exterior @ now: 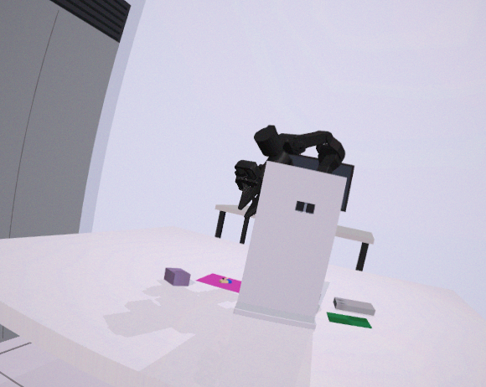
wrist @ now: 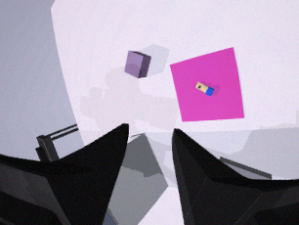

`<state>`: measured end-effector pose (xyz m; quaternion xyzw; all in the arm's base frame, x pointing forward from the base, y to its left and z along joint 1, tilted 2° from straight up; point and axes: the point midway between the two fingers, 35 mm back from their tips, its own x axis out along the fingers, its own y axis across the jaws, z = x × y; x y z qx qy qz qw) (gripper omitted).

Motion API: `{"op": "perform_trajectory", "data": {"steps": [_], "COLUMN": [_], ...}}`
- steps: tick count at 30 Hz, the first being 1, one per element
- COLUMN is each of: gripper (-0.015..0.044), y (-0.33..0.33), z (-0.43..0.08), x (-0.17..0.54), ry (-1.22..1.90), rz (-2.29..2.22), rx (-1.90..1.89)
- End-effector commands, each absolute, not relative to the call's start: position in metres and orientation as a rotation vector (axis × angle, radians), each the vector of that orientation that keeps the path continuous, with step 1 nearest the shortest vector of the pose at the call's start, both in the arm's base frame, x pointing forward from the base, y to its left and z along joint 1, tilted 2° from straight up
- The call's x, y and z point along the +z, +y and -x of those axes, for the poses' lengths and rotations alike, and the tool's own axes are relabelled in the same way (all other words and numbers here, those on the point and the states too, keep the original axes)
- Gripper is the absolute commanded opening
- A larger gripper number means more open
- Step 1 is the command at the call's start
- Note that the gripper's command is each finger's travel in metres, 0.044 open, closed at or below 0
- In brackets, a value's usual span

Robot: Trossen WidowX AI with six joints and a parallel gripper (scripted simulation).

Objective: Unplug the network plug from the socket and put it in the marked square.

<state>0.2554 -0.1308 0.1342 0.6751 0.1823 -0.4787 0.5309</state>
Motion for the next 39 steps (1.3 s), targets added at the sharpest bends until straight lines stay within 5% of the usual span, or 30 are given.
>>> {"op": "perform_trajectory", "data": {"steps": [1, 11, 22, 39], "gripper": [0.0156, 0.0156, 0.0440, 0.0440], "y": [-0.130, -0.129, -0.129, -0.129], "z": [-0.254, -0.250, -0.250, -0.250], "x": [0.153, 0.176, 0.176, 0.176], "ry": [0.416, 0.409, 0.409, 0.409], "rz": [-1.616, -1.621, -1.621, -1.621], "rx": [-1.139, -1.142, -1.142, -1.142]}}
